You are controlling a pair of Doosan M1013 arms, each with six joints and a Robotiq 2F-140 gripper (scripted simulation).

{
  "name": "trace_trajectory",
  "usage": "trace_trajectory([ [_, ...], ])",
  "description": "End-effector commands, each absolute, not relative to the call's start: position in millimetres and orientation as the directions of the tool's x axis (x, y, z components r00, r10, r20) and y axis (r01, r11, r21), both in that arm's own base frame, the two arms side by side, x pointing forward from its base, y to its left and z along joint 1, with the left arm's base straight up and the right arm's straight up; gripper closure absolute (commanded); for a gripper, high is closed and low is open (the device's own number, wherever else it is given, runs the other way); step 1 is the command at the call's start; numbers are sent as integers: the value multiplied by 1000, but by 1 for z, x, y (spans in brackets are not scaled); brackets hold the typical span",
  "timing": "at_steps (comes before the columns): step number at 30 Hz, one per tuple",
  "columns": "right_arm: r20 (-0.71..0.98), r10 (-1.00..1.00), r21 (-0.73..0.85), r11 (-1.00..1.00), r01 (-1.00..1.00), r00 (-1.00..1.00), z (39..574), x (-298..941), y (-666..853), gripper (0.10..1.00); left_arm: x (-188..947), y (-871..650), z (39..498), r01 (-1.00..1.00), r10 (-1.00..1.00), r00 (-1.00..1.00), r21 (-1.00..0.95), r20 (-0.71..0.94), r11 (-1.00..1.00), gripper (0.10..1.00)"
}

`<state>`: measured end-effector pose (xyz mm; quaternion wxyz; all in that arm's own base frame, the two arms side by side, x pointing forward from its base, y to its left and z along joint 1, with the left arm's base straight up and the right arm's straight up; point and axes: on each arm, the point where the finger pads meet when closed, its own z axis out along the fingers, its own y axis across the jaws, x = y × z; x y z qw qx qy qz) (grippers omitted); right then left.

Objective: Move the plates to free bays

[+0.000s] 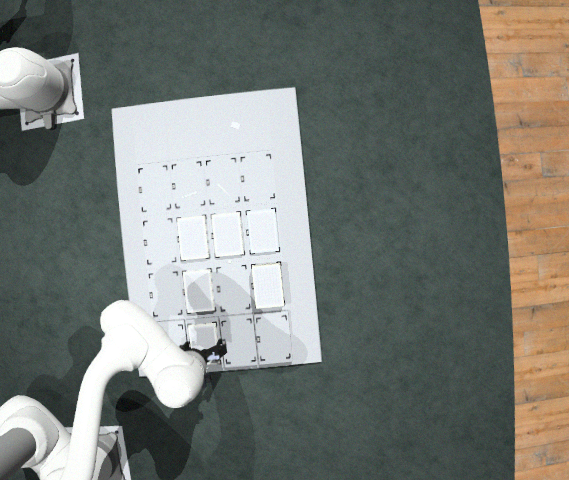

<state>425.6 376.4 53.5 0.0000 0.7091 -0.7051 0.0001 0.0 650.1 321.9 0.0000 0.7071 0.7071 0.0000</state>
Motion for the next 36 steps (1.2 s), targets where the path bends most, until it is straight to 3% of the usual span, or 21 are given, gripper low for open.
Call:
trace_trajectory([
  [1, -1, -1000, -1, -6, -1000, 6, 54, 426, 377, 417, 0, 650, 323, 1000, 1000, 0, 0, 1, 0, 98],
  [15, -1, -1000, -1, -6, -1000, 6, 54, 426, 377, 478, 0, 650, 323, 1000, 1000, 0, 0, 1, 0, 98],
  [36, -1, -1000, -1, -6, -1000, 6, 54, 426, 377, 489, 0, 650, 323, 1000, 1000, 0, 0, 1, 0, 98],
])
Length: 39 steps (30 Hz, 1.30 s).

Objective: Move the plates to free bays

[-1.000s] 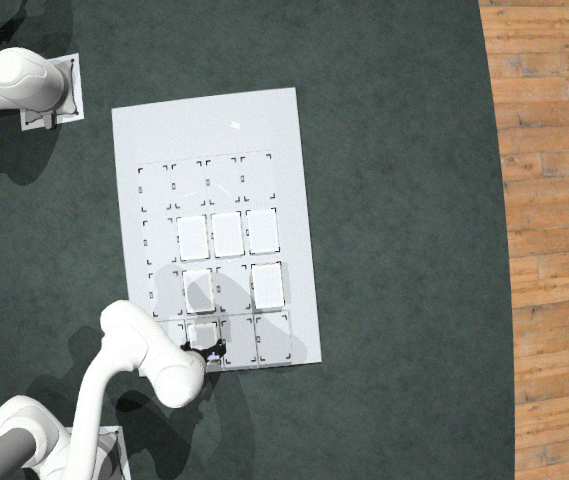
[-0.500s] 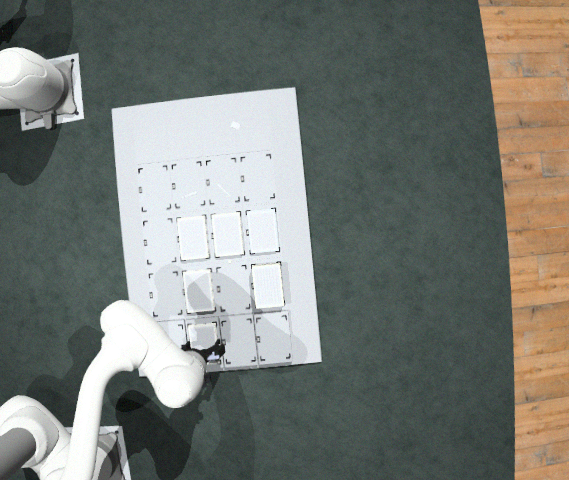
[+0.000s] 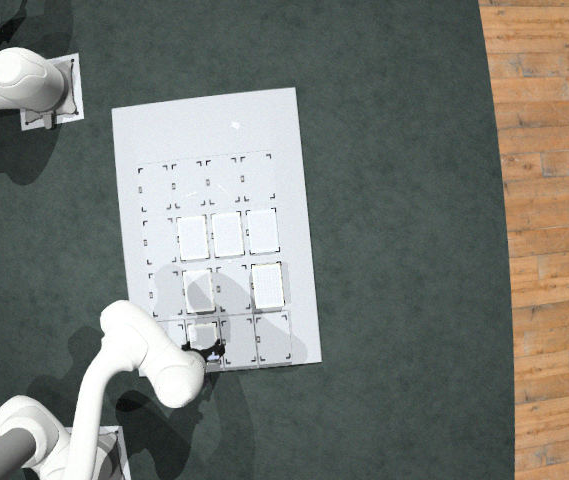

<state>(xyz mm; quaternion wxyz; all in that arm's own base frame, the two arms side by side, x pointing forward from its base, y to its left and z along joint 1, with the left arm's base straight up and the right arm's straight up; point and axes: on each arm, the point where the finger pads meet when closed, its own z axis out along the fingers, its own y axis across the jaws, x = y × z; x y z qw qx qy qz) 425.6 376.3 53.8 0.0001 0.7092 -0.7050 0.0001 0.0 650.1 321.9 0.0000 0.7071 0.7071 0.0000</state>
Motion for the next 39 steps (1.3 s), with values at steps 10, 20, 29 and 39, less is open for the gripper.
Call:
trace_trajectory([
  [10, -1, -1000, -1, -6, -1000, 6, 54, 426, 377, 495, 0, 650, 323, 1000, 1000, 0, 0, 1, 0, 98],
  [20, -1, -1000, -1, -6, -1000, 6, 54, 426, 377, 500, 0, 650, 323, 1000, 1000, 0, 0, 1, 0, 98],
  [29, -1, -1000, -1, -6, -1000, 6, 55, 426, 377, 506, 0, 650, 323, 1000, 1000, 0, 0, 1, 0, 98],
  [39, -1, -1000, -1, -6, -1000, 6, 55, 426, 377, 511, 0, 650, 323, 1000, 1000, 0, 0, 1, 0, 98],
])
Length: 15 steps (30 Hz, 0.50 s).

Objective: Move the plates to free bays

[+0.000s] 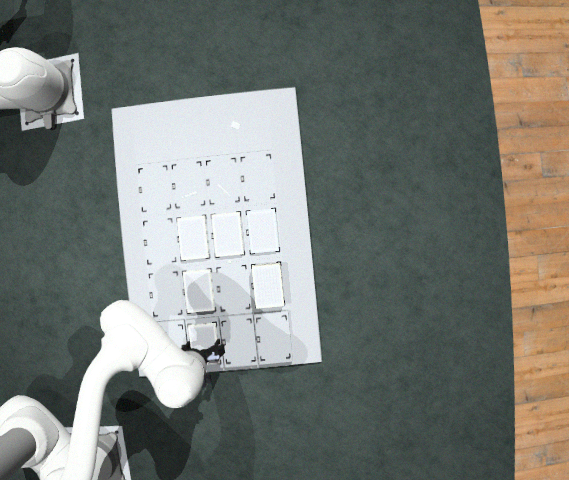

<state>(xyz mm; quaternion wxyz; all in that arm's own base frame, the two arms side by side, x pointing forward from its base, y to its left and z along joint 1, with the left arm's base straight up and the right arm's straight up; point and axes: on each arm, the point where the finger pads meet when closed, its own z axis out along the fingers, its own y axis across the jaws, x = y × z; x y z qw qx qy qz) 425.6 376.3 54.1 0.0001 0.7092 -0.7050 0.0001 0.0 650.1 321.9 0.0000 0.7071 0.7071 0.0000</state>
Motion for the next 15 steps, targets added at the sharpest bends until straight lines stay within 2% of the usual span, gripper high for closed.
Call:
trace_trajectory([
  [1, -1, -1000, -1, -6, -1000, 6, 55, 426, 377, 512, 0, 650, 323, 1000, 1000, 0, 0, 1, 0, 98],
  [15, -1, -1000, -1, -6, -1000, 6, 55, 426, 377, 519, 0, 650, 323, 1000, 1000, 0, 0, 1, 0, 98],
])
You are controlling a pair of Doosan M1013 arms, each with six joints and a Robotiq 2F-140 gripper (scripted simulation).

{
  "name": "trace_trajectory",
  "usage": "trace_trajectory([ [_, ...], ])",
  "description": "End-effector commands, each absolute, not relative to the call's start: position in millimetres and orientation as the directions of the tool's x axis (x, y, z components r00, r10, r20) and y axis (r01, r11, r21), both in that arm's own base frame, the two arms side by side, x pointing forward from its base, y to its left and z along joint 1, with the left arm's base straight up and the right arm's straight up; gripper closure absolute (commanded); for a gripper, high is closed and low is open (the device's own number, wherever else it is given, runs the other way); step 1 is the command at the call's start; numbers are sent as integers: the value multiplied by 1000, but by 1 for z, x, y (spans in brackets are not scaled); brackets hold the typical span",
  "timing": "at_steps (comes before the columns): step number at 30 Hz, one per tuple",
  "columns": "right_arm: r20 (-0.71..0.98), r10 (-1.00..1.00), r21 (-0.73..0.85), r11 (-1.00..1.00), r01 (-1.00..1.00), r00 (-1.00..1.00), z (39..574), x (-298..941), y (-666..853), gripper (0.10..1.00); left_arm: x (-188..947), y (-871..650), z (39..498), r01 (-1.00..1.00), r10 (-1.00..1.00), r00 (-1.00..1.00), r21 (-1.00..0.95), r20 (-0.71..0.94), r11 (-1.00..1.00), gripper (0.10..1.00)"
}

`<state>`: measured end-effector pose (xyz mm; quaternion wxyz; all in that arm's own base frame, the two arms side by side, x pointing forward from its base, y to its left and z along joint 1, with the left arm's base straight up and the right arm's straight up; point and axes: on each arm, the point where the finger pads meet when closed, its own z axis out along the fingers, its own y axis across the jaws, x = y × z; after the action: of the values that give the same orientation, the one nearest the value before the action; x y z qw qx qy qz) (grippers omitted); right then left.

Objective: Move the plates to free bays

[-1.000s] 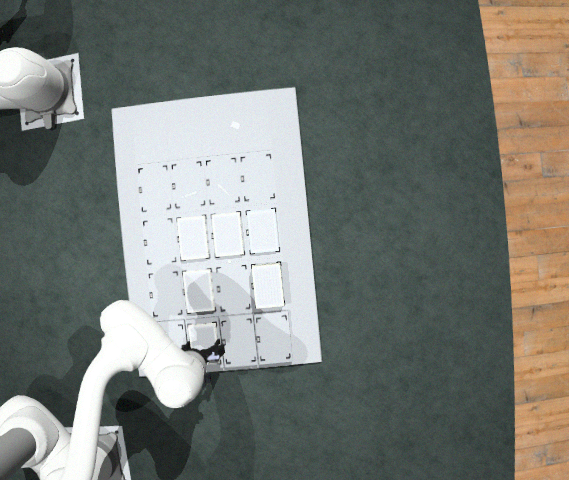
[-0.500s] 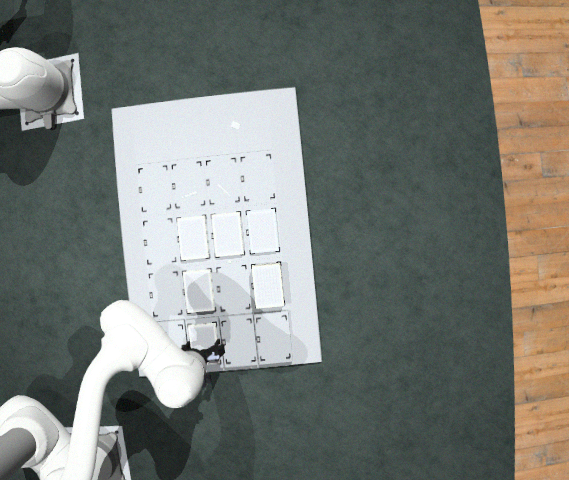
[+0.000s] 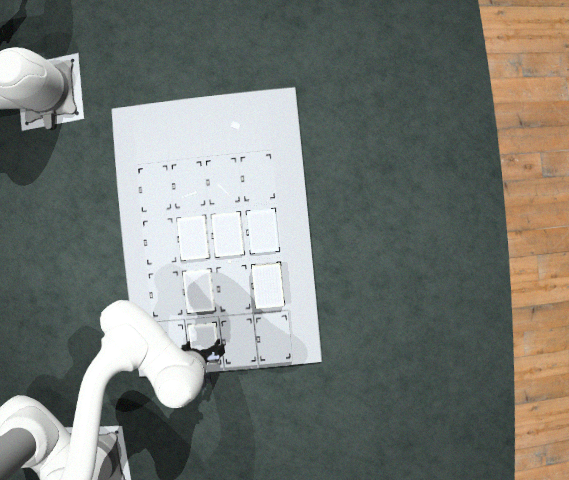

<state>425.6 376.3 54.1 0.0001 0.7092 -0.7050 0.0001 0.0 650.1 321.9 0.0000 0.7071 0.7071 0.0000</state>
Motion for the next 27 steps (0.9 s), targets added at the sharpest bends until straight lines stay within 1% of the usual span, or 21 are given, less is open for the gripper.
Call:
trace_trajectory([
  [1, -1, -1000, -1, -6, -1000, 6, 55, 426, 377, 520, 0, 650, 323, 1000, 1000, 0, 0, 1, 0, 98],
  [6, -1, -1000, -1, -6, -1000, 6, 55, 426, 377, 523, 0, 650, 323, 1000, 1000, 0, 0, 1, 0, 98],
  [7, -1, -1000, -1, -6, -1000, 6, 55, 426, 377, 999, 0, 650, 323, 1000, 1000, 0, 0, 1, 0, 98],
  [27, -1, -1000, -1, -6, -1000, 6, 55, 426, 377, 999, 0, 650, 323, 1000, 1000, 0, 0, 1, 0, 98],
])
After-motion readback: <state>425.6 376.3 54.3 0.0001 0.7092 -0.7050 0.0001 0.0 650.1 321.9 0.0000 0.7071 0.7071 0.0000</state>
